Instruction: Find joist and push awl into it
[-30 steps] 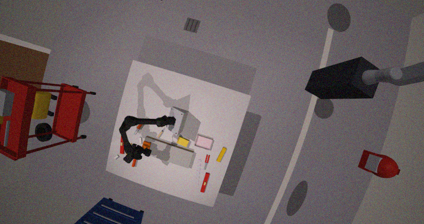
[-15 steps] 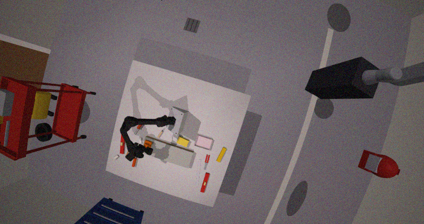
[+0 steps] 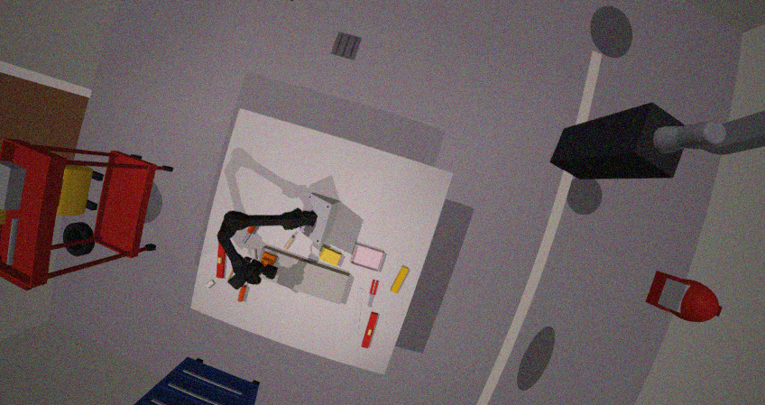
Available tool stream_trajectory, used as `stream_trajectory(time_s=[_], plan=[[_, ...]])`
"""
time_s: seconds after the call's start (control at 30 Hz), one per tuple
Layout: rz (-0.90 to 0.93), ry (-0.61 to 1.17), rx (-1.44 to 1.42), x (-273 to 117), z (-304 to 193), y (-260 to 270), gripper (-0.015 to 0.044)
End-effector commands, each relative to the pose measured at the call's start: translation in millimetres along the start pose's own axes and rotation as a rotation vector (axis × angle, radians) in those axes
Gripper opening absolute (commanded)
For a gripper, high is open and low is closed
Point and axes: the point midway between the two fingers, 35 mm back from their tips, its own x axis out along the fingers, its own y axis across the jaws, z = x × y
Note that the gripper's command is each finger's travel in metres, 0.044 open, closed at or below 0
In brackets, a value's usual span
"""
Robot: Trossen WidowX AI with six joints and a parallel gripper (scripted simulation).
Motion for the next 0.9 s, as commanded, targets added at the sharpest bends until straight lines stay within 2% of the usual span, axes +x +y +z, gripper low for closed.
stream_trajectory(time_s=[0.0, 0.87], plan=[[0.006, -0.006, -0.006, 1, 1, 4, 0.0], [0.011, -0.005, -0.005, 1, 0, 94, 0.0]])
